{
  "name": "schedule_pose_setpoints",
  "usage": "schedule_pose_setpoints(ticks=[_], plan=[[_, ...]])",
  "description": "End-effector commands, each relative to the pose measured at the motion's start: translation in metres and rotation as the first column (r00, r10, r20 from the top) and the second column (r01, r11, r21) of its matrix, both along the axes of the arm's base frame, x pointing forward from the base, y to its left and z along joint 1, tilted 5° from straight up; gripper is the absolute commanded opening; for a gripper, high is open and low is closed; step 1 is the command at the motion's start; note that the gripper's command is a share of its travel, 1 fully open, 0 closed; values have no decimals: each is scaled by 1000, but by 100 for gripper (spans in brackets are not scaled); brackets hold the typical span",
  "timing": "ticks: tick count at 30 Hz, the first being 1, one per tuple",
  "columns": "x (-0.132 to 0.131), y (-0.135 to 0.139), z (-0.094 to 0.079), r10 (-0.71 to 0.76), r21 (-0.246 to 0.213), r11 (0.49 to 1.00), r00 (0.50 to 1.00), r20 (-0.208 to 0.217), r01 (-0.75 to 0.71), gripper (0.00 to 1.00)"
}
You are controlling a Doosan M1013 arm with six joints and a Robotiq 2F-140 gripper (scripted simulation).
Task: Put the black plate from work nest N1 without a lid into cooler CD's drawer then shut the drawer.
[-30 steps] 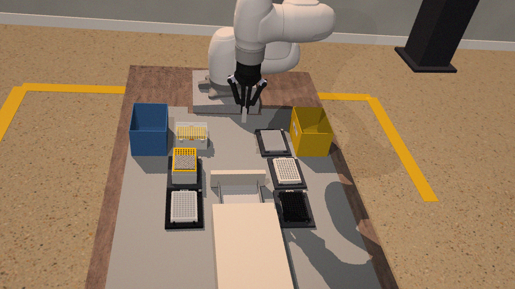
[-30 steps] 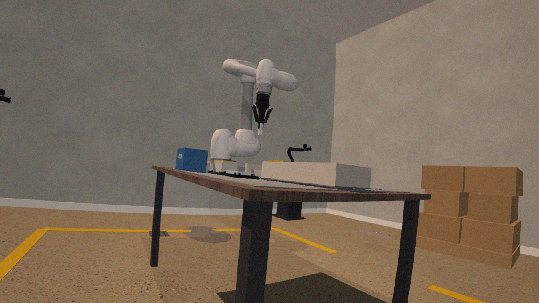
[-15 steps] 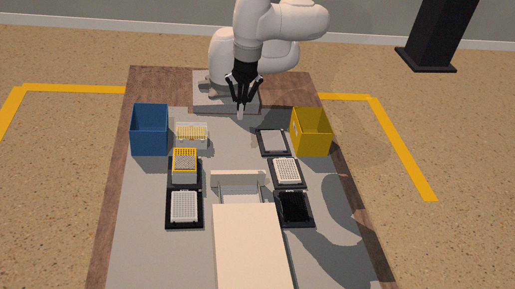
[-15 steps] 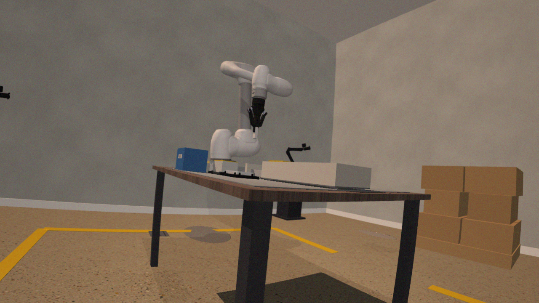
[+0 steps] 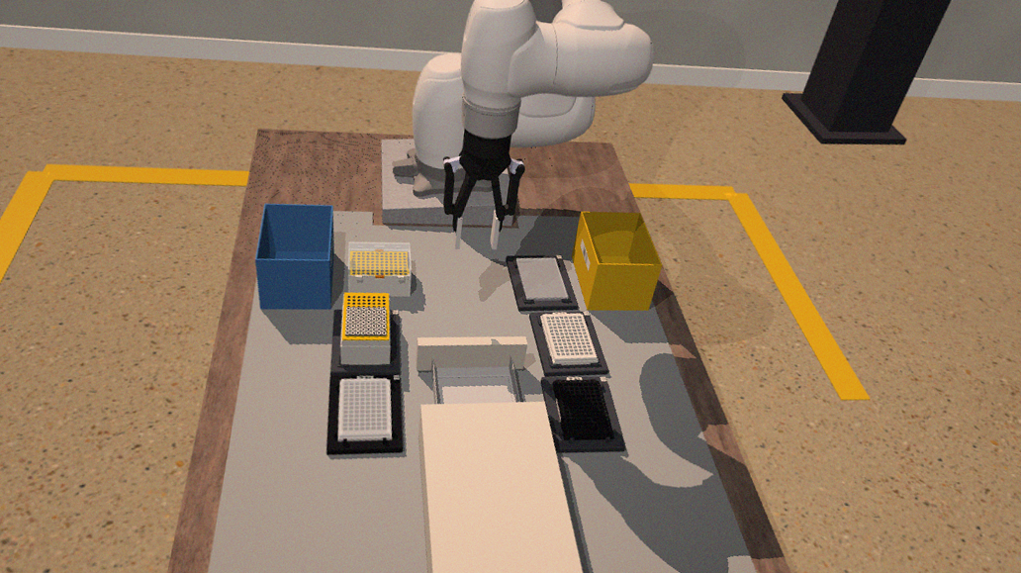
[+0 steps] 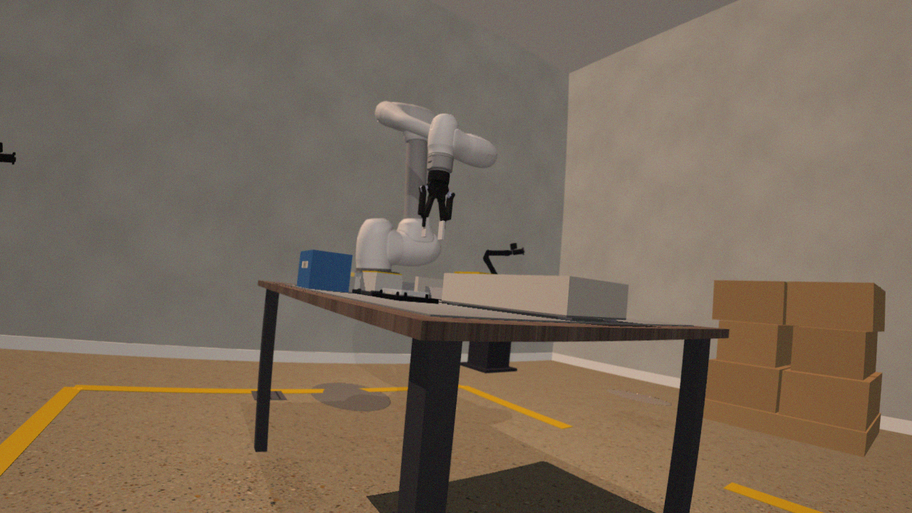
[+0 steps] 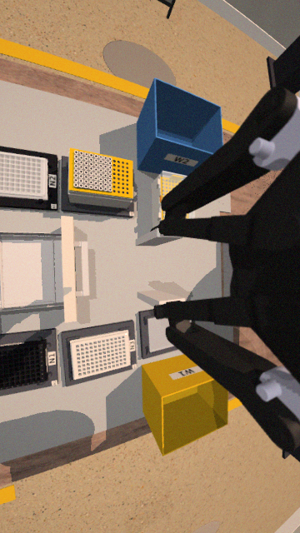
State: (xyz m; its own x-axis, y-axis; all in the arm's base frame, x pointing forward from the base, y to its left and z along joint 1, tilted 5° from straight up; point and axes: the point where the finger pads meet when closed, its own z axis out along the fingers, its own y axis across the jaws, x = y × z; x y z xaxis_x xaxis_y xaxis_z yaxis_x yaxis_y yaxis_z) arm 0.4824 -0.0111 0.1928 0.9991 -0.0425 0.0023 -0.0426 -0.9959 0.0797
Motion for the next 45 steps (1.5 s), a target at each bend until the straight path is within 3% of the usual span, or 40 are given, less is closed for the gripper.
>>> schedule_pose_setpoints(ticks=[1,4,33,45], plan=[[5,-1,-8,0,0,1000,1000,0,0,87],[8,-1,-11,0,0,1000,1000,0,0,87],[70,-12,-99,0,0,1000,1000,0,0,87],[71,-13,-103,0,0,1000,1000,0,0,87]])
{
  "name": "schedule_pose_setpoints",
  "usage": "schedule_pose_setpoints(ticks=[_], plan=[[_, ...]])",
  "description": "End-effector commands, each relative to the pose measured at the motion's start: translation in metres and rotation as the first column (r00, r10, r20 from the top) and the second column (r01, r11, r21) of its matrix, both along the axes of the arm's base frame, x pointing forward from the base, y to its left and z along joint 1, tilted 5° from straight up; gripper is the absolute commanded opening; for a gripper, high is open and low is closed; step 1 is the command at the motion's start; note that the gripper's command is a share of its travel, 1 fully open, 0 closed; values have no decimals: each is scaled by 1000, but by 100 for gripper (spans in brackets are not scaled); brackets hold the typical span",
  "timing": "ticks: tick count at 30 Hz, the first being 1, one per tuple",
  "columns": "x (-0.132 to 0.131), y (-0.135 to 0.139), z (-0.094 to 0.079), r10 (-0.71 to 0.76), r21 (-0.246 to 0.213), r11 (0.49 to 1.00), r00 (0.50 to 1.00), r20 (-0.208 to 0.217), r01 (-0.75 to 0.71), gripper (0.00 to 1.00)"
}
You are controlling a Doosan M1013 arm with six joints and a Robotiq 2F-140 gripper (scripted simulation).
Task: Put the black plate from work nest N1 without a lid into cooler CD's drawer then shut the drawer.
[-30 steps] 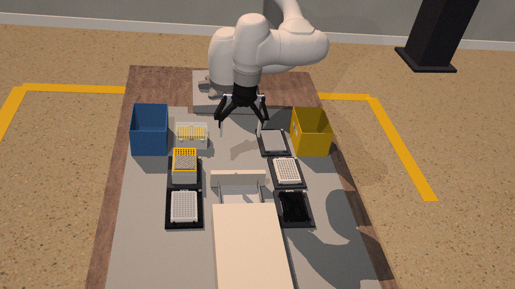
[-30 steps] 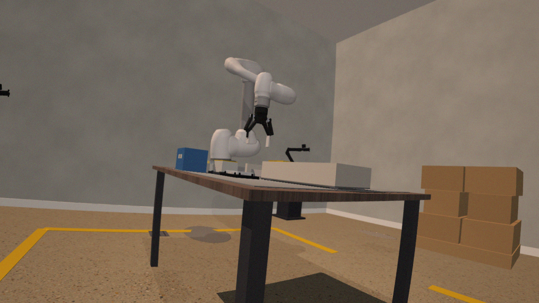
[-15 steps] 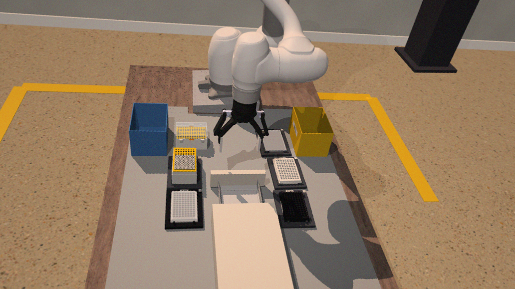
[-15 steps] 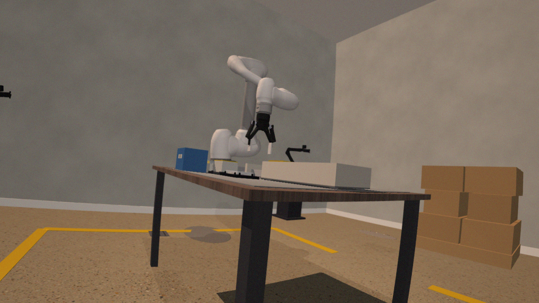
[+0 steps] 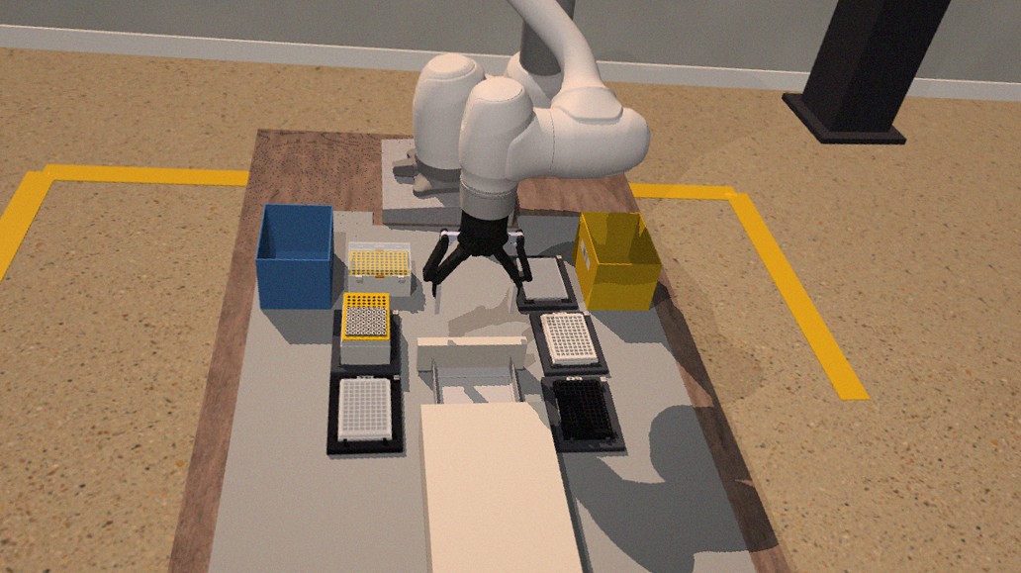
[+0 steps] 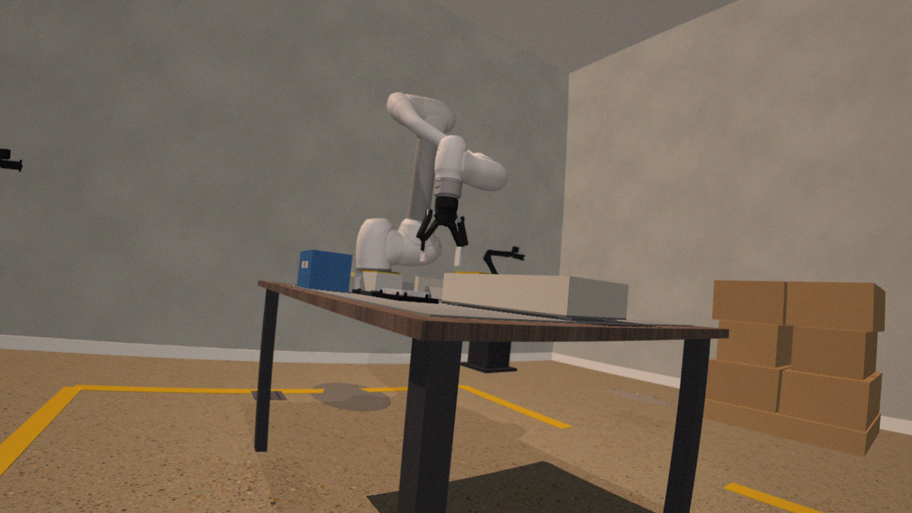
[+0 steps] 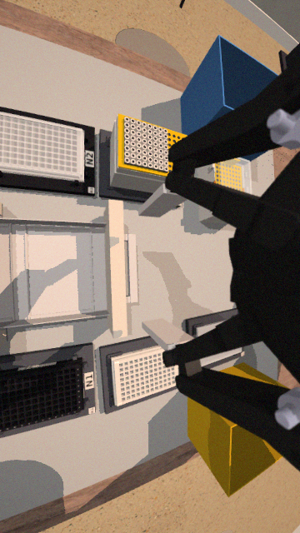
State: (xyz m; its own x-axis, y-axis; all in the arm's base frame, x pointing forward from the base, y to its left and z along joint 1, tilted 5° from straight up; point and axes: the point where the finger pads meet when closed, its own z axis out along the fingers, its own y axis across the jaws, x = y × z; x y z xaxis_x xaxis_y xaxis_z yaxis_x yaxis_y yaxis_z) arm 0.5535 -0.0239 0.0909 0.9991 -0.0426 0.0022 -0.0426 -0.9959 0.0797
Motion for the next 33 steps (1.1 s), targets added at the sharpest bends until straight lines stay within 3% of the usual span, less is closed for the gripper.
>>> schedule_pose_setpoints(ticks=[1,33], plan=[[0,0,-2,0,0,1000,1000,0,0,87],[0,-3,-40,0,0,1000,1000,0,0,87]])
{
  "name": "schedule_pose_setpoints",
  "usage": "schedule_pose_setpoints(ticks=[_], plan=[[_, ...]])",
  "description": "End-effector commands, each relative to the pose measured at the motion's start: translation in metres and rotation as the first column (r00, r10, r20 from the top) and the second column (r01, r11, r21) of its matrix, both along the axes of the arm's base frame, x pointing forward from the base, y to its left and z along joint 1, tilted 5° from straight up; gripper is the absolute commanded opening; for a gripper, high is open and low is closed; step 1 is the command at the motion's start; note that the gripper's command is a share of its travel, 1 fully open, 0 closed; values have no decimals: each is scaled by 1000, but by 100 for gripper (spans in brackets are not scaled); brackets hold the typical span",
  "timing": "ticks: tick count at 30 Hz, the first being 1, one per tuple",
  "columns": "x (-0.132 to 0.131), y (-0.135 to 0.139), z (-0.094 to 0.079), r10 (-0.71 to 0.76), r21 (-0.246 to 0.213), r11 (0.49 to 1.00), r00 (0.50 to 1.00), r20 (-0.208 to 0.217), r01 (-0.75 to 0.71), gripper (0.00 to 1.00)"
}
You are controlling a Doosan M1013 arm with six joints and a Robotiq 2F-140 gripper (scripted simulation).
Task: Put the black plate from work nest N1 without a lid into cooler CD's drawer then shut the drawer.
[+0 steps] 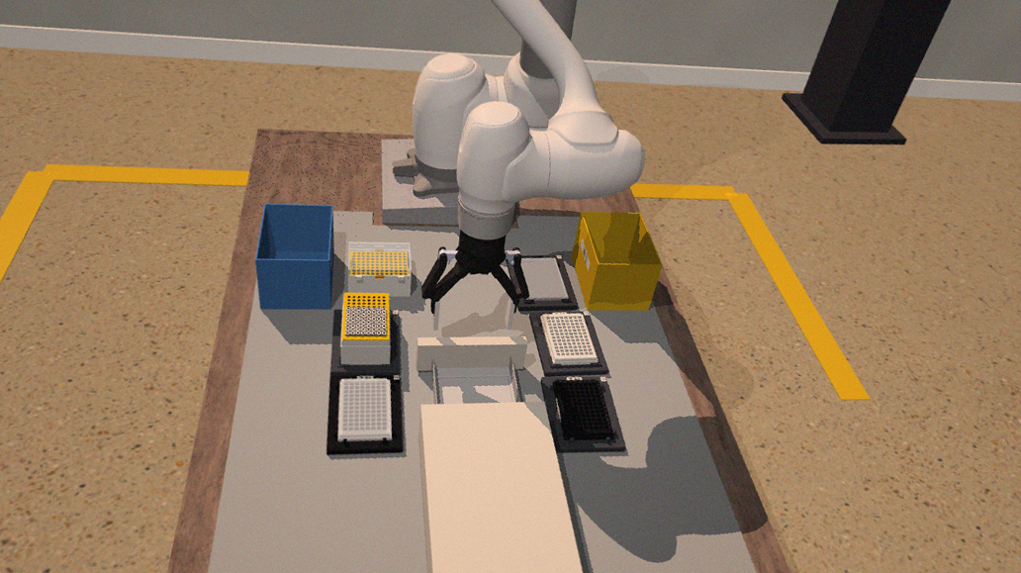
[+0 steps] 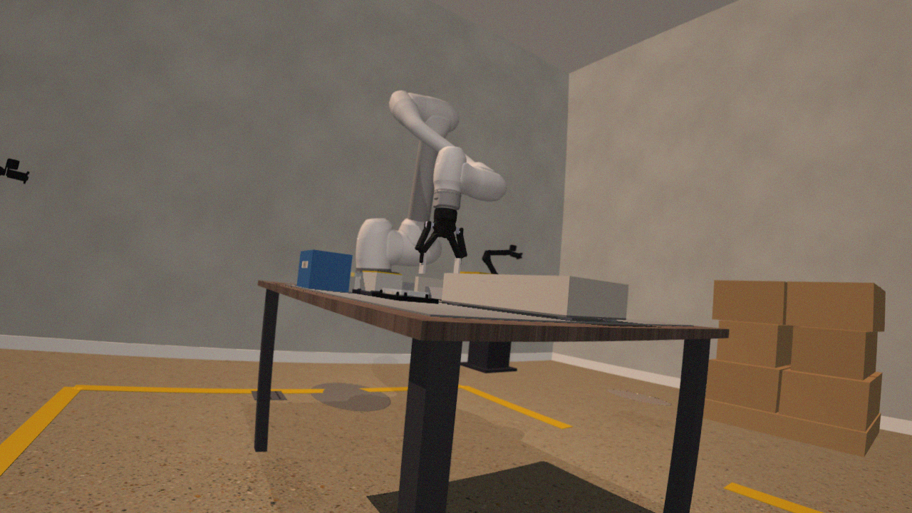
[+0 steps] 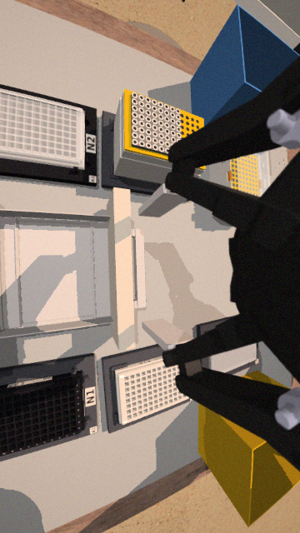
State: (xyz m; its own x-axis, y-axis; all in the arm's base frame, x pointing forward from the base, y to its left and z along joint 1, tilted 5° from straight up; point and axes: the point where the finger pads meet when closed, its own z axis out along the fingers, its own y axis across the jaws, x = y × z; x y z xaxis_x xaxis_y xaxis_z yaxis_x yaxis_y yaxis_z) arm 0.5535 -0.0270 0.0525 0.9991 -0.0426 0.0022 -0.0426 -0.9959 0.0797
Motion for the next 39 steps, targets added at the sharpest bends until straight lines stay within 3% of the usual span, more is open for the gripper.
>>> schedule_pose_setpoints(ticks=[1,39], plan=[[0,0,-3,0,0,1000,1000,0,0,87],[0,-4,-48,0,0,1000,1000,0,0,87]])
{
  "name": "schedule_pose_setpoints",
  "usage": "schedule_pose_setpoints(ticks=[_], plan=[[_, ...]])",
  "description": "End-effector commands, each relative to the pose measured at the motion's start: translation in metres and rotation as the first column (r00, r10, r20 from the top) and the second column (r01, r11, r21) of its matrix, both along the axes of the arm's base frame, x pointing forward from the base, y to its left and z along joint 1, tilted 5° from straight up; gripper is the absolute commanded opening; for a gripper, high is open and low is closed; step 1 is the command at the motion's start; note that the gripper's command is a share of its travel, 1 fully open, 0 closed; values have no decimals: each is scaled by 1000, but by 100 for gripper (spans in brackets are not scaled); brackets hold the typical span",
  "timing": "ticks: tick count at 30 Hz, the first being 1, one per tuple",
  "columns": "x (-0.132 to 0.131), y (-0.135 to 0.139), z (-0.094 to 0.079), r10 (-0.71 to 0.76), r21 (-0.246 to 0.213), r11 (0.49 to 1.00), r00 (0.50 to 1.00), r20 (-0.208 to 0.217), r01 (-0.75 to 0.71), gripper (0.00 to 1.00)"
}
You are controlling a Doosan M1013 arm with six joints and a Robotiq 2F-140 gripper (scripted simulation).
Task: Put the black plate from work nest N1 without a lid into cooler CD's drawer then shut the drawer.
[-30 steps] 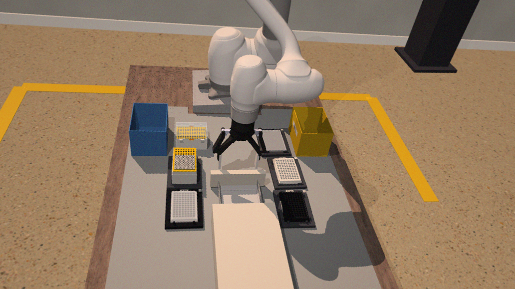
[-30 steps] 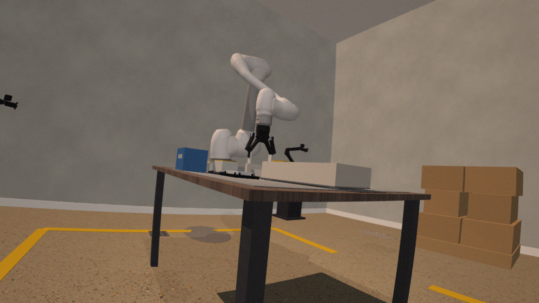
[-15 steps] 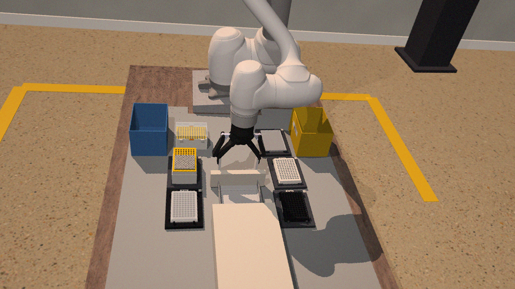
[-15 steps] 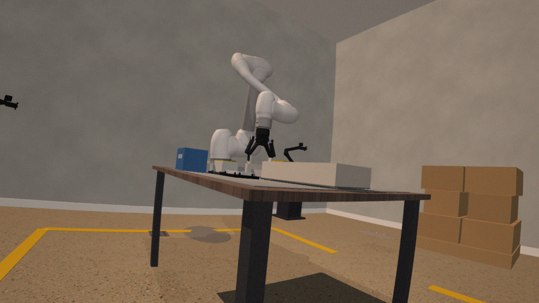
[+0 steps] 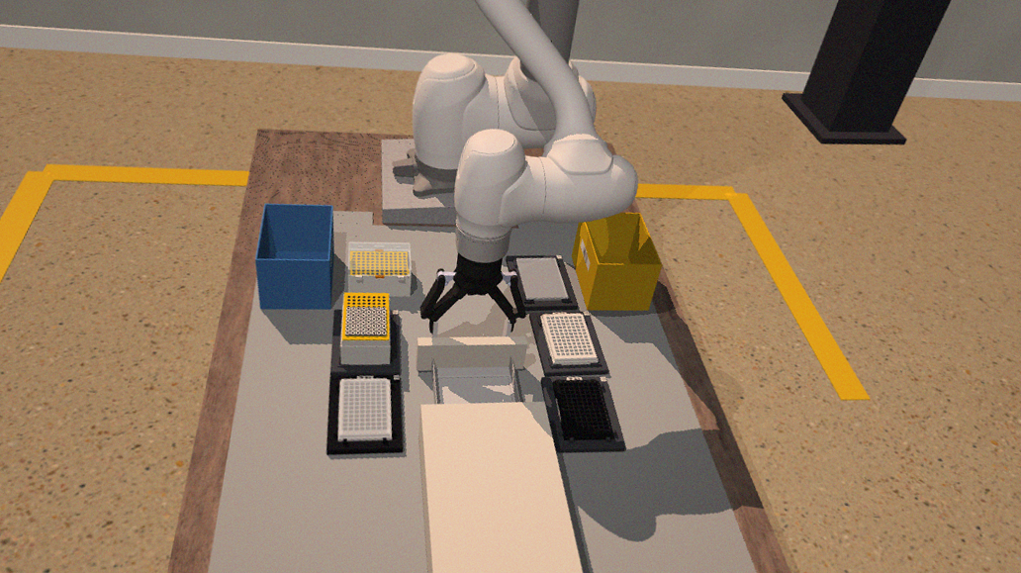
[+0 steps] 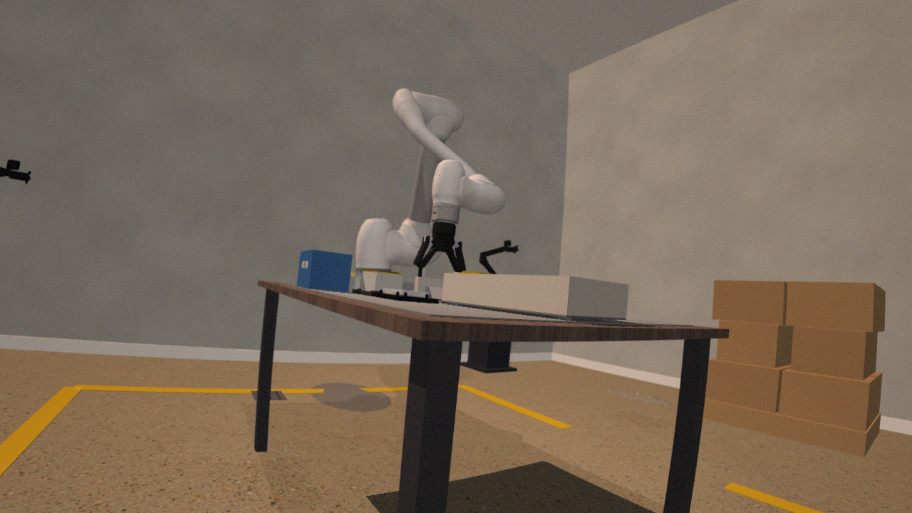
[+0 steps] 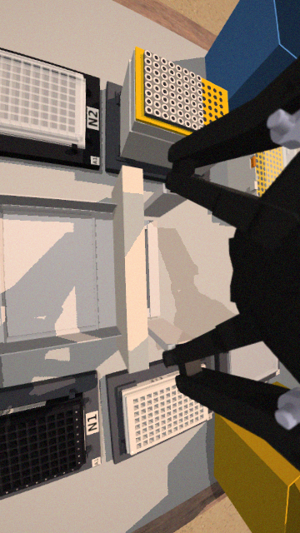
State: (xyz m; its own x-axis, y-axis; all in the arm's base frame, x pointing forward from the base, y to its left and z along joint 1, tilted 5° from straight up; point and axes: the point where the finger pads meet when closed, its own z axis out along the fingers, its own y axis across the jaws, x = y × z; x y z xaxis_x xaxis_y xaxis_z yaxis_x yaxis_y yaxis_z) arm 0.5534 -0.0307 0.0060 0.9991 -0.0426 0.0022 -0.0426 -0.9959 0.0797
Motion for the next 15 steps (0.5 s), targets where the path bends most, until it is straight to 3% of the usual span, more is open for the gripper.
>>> schedule_pose_setpoints(ticks=[1,10,11,15], plan=[[0,0,-3,0,0,1000,1000,0,0,87],[0,0,-3,0,0,1000,1000,0,0,87],[0,0,-3,0,0,1000,1000,0,0,66],[0,0,-3,0,0,1000,1000,0,0,64]])
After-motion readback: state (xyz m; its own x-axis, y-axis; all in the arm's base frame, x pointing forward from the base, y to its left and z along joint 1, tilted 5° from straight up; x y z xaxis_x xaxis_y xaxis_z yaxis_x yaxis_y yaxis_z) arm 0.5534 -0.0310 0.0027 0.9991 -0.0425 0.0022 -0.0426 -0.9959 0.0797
